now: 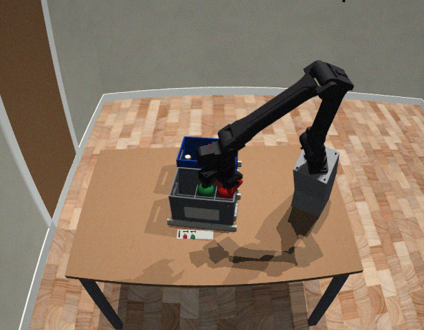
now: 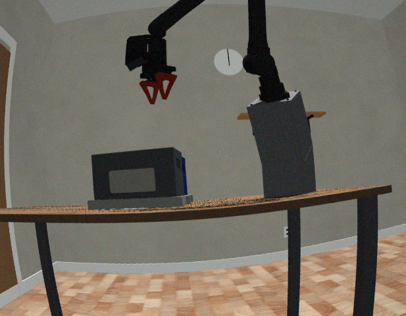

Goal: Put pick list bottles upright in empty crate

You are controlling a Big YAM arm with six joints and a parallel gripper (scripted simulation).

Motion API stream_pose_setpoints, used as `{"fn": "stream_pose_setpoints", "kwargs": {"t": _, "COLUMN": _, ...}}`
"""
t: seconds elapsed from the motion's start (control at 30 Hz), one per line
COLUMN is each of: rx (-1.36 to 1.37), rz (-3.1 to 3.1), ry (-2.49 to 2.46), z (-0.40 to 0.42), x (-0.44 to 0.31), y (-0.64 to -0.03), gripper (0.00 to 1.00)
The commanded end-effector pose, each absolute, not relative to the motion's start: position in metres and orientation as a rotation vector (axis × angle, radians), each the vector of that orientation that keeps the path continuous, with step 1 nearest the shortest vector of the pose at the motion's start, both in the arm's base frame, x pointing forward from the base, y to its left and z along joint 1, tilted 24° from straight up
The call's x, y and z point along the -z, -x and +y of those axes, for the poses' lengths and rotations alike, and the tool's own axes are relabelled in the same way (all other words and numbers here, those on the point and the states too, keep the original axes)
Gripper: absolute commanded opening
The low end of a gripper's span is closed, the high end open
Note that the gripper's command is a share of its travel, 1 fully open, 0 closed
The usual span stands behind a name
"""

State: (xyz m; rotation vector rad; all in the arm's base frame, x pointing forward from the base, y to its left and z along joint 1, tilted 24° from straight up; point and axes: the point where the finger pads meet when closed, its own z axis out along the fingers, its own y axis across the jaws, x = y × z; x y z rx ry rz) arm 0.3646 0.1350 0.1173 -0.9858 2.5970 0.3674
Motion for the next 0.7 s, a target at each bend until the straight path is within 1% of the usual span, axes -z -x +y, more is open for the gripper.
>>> {"fn": "stream_pose_setpoints", "kwargs": {"t": 0.0, "rx": -0.368, "rz": 2.605, "ry": 0.941, "z": 0.142, "x": -0.131, "y": -0.36, "gripper": 0.61}}
{"fn": "stream_pose_setpoints", "kwargs": {"t": 0.2, "rx": -0.365, "rz": 2.568, "ry": 0.935, "z": 0.168, "x": -0.162, "y": -0.357, "gripper": 0.61}}
{"fn": "stream_pose_setpoints", "kwargs": {"t": 0.67, "rx": -0.378, "rz": 2.565, "ry": 0.931, "z": 0.212, "x": -0.194, "y": -0.326, "gripper": 0.61}}
